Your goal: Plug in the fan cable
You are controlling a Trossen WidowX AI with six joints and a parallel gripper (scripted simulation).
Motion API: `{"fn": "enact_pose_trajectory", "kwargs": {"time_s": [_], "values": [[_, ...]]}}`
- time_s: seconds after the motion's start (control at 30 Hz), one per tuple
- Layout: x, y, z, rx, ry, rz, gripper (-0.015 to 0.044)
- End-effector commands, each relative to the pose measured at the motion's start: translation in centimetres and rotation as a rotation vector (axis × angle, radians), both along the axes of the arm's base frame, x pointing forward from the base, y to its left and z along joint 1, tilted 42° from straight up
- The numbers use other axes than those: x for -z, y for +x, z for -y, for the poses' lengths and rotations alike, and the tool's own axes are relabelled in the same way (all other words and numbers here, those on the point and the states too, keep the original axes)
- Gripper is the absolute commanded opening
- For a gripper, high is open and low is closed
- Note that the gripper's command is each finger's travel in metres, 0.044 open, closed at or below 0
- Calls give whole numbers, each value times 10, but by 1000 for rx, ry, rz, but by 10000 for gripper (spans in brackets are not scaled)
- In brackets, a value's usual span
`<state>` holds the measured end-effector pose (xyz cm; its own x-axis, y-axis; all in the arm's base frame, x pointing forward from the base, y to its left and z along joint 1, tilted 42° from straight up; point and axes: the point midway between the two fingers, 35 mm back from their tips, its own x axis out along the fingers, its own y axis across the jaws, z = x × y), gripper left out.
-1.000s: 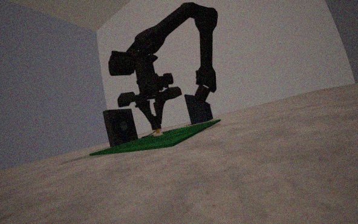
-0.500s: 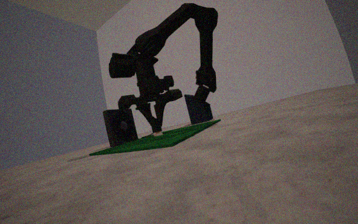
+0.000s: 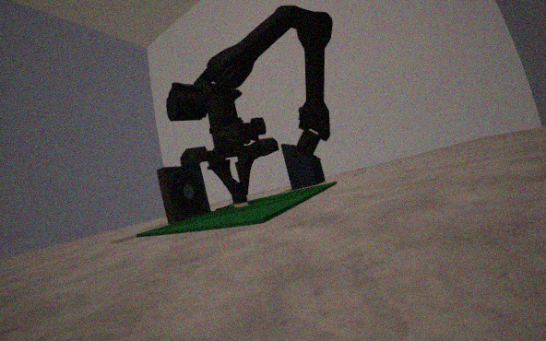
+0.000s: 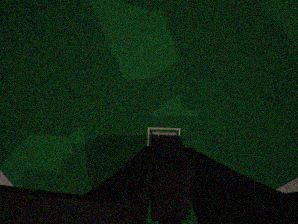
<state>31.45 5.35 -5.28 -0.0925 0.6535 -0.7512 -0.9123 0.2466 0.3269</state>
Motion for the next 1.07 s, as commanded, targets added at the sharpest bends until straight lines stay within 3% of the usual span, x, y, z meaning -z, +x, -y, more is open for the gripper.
{"fn": "enact_pose_trajectory", "kwargs": {"time_s": [0.0, 0.2, 0.3, 0.43, 0.6, 0.87, 1.03], "values": [[0, 0, 0, 0, 0, 1, 105], [0, 0, 0, 0, 0, 1, 260], [-2, 1, 2, 0, 0, 1, 260], [-39, 5, 35, 0, 2, -4, 260], [-43, 7, 35, 0, 2, -4, 260], [-114, 38, -51, 0, 7, -2, 260], [-116, 38, -53, 0, 8, -2, 260]]}}
